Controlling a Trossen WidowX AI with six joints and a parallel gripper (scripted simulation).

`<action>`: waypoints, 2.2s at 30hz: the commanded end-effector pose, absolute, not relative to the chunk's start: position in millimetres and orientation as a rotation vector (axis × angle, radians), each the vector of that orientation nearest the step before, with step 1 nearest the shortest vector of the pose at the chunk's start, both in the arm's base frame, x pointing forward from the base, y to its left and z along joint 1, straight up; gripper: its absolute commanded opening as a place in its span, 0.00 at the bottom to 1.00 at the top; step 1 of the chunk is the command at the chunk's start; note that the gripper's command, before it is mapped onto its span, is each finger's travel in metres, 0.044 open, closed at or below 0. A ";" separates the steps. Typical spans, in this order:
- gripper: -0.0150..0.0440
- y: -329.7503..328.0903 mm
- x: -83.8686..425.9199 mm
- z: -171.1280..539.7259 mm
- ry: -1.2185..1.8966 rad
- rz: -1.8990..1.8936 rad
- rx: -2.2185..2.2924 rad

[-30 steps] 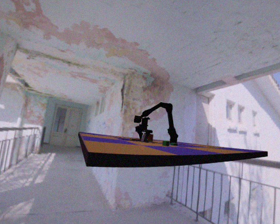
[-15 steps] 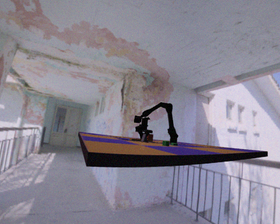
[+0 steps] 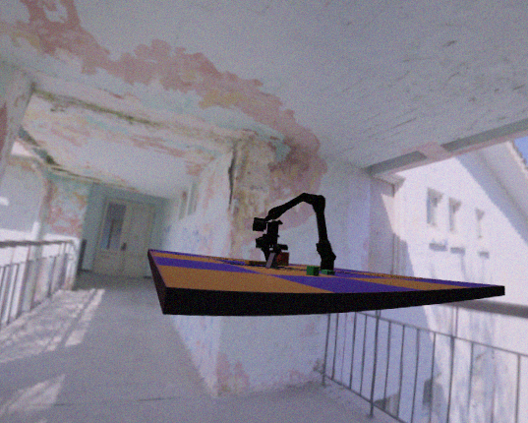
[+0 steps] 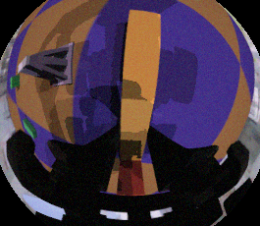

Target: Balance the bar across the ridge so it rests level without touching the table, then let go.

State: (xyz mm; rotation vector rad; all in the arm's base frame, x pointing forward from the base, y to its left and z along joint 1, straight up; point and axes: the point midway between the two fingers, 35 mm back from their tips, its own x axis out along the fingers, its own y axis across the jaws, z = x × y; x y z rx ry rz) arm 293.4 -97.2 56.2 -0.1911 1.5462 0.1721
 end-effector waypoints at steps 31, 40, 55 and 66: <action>0.25 -97.3 295.6 144.9 1.533 0.167 -0.190; 0.25 -95.8 291.3 166.2 1.533 0.167 -0.189; 0.25 -63.0 321.1 170.1 1.530 0.175 -0.192; 0.25 -29.0 343.8 172.0 1.527 0.183 -0.194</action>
